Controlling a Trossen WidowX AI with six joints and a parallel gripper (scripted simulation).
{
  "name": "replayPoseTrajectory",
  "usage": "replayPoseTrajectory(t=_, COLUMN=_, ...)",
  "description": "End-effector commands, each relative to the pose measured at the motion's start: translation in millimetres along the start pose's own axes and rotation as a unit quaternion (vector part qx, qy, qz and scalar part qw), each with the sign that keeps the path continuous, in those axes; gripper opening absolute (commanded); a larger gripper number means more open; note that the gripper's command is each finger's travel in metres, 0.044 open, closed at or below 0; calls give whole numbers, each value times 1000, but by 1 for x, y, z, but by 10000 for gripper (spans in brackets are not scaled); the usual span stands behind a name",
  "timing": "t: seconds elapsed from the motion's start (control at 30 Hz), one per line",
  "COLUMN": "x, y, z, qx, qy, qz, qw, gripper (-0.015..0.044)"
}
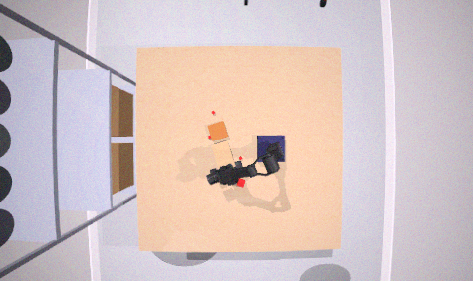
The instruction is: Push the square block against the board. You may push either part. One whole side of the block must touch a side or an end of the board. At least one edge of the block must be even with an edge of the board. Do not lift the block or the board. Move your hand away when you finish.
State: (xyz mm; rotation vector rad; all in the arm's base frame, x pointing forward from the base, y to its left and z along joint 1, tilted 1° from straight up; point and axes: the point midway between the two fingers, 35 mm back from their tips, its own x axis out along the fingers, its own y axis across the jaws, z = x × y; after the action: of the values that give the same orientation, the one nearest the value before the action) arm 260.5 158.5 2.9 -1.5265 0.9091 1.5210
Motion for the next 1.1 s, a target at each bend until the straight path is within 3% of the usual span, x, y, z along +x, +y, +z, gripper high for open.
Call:
replayPoseTrajectory(t=0.0, x=3, y=5, z=-11, qx=1, qy=5, qz=6, qw=1000, gripper=0)
replayPoseTrajectory(t=1.07, x=3, y=1, z=21, qx=1, qy=4, qz=6, qw=1000, gripper=0)
